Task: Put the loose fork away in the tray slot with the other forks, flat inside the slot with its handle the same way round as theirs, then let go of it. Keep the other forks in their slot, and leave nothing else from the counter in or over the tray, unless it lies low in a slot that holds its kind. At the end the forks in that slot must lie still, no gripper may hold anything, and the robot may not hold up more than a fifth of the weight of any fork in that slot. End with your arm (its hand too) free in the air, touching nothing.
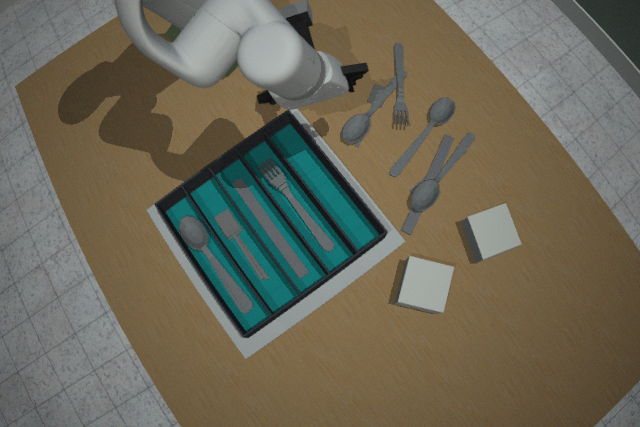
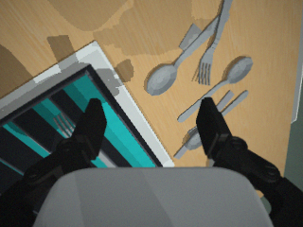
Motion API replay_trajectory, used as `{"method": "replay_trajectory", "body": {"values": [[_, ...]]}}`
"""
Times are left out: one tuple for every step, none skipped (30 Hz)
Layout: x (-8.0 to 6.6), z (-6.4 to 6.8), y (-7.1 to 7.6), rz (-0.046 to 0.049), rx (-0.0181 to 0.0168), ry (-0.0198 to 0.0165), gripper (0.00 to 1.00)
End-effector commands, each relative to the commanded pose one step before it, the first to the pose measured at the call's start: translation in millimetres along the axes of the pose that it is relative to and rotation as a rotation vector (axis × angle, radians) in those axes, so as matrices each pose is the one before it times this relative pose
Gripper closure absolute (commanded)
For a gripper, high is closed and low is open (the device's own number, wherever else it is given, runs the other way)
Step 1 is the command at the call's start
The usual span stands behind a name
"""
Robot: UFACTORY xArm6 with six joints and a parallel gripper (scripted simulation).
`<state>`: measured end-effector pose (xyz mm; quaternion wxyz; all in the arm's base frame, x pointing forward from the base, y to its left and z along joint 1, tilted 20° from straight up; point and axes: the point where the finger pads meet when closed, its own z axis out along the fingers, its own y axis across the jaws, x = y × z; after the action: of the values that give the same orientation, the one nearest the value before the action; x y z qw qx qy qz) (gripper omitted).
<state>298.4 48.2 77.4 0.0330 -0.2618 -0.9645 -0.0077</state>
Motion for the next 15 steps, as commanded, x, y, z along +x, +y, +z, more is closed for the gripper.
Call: {"method": "replay_trajectory", "body": {"values": [[6.09, 8.37, 20.07, 0.05603, 0.03869, -0.05171, 0.0], [0.0, 0.0, 0.0, 0.0, 0.0, 0.0, 0.0], [4.9, 2.79, 8.66, 0.02139, 0.00539, -0.01897, 0.0], [0.0, 0.0, 0.0, 0.0, 0.0, 0.0, 0.0], [3.77, 2.44, 7.87, 0.02154, 0.01193, -0.01528, 0.0], [0.0, 0.0, 0.0, 0.0, 0.0, 0.0, 0.0], [3.5, 2.28, 7.52, 0.02119, 0.01352, -0.0148, 0.0], [0.0, 0.0, 0.0, 0.0, 0.0, 0.0, 0.0], [3.91, 2.17, 7.38, 0.02044, 0.01148, -0.01552, 0.0], [0.0, 0.0, 0.0, 0.0, 0.0, 0.0, 0.0], [4.28, 2.05, 7.18, 0.01964, 0.00947, -0.01593, 0.0], [0.0, 0.0, 0.0, 0.0, 0.0, 0.0, 0.0], [0.0, 0.0, 0.0, 0.0, 0.0, 0.0, 0.0], [4.6, 1.92, 6.92, 0.0188, 0.00753, -0.01606, 0.0], [4.8, 1.76, 6.64, 0.01818, 0.00642, -0.01572, 0.0]]}}
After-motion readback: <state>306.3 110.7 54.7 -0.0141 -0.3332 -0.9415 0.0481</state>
